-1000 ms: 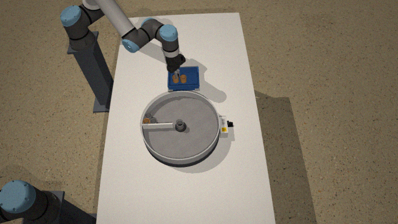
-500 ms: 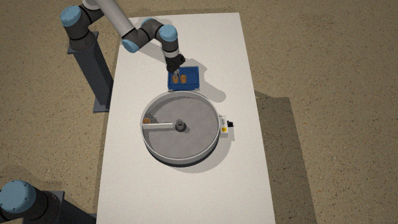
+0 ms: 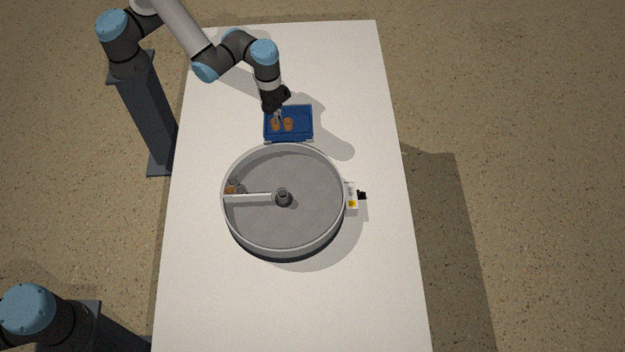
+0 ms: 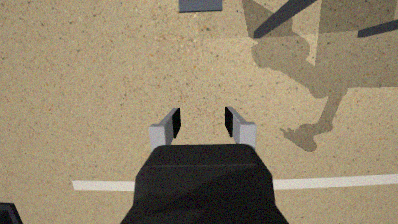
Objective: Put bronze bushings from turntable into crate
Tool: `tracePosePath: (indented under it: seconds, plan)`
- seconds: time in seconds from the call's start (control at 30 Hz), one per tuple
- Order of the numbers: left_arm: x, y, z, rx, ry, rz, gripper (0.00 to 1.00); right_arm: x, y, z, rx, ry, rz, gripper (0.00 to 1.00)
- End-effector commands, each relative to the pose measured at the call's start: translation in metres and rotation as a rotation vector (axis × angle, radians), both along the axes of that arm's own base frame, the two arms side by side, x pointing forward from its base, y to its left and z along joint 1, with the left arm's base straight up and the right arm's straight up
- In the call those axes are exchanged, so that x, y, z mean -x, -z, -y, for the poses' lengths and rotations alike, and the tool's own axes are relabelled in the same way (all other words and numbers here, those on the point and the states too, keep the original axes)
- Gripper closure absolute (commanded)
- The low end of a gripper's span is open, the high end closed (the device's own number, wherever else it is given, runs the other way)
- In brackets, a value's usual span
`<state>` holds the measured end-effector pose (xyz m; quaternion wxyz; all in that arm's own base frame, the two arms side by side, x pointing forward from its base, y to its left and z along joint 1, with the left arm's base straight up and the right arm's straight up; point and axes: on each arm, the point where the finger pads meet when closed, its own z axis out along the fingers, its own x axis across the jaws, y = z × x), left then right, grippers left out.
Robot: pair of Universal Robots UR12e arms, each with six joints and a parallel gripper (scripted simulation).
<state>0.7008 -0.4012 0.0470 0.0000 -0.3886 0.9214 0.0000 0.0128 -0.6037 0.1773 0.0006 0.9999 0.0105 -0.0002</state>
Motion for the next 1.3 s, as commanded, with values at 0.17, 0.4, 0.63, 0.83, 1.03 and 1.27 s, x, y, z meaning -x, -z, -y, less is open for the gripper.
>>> tracePosePath:
  seconds: [0.17, 0.4, 0.63, 0.83, 1.03, 1.27]
  plan:
    - [0.001, -0.0001, 0.0016, 0.001, 0.001, 0.001, 1.0, -0.0006, 0.0003, 0.0002, -0.001, -0.001, 0.0, 0.0]
    - [0.001, 0.0001, 0.0016, 0.001, 0.001, 0.001, 1.0, -0.0006, 0.0003, 0.0002, -0.001, -0.001, 0.0, 0.0]
    - [0.0011, 0.0023, 0.0015, 0.0, 0.001, 0.0, 1.0, -0.0006, 0.0003, 0.0002, -0.001, -0.001, 0.0, 0.0]
    - [0.0012, 0.0043, 0.0015, 0.0, 0.001, 0.0, 1.0, -0.0006, 0.0003, 0.0002, -0.001, -0.001, 0.0, 0.0]
    - [0.0013, 0.0062, 0.0014, 0.0, 0.001, -0.001, 1.0, -0.0006, 0.0003, 0.0002, -0.001, -0.001, 0.0, 0.0]
    - [0.001, 0.0059, 0.0017, 0.0, 0.001, 0.0, 1.0, -0.0006, 0.0003, 0.0002, -0.001, -0.001, 0.0, 0.0]
